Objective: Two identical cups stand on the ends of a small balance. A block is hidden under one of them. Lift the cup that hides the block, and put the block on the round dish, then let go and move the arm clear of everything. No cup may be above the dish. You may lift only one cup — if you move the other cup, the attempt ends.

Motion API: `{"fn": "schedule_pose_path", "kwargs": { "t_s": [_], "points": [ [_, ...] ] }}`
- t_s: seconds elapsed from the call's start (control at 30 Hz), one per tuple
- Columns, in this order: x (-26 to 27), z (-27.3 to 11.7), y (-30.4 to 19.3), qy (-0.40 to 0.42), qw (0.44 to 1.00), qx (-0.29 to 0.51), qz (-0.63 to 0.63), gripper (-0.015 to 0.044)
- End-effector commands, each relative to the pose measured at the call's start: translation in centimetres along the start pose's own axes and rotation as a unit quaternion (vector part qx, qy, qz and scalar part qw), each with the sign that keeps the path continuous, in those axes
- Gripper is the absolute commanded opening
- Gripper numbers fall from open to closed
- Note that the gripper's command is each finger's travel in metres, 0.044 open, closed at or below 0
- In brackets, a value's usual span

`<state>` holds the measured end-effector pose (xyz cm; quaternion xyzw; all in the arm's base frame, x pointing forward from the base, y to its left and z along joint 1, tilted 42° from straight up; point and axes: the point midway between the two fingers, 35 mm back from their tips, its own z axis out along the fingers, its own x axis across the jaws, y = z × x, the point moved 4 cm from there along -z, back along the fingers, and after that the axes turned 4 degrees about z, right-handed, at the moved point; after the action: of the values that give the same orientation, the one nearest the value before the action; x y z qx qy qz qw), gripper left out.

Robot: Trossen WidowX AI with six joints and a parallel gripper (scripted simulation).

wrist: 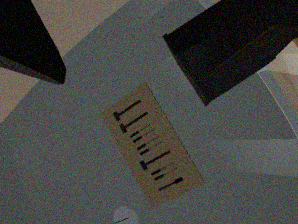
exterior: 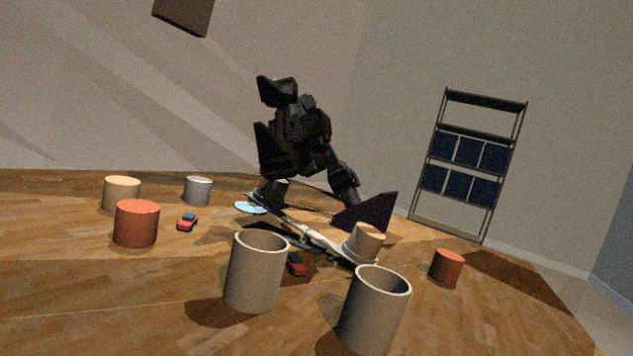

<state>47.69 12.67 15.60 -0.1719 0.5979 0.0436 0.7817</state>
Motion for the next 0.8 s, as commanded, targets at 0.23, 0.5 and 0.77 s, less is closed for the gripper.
{"fn": "schedule_pose_path", "kwargs": {
  "t_s": [0.23,0.5,0.77],
  "points": [
    [0.2,0.1,2.4,0.061,0.994,-0.006,0.093,0.0440],
    [0.5,-0.4,5.5,0.141,0.970,0.000,0.200,0.0440],
    [0.6,-1.8,8.7,0.223,0.929,0.024,0.294,0.0440]
  ]
}}
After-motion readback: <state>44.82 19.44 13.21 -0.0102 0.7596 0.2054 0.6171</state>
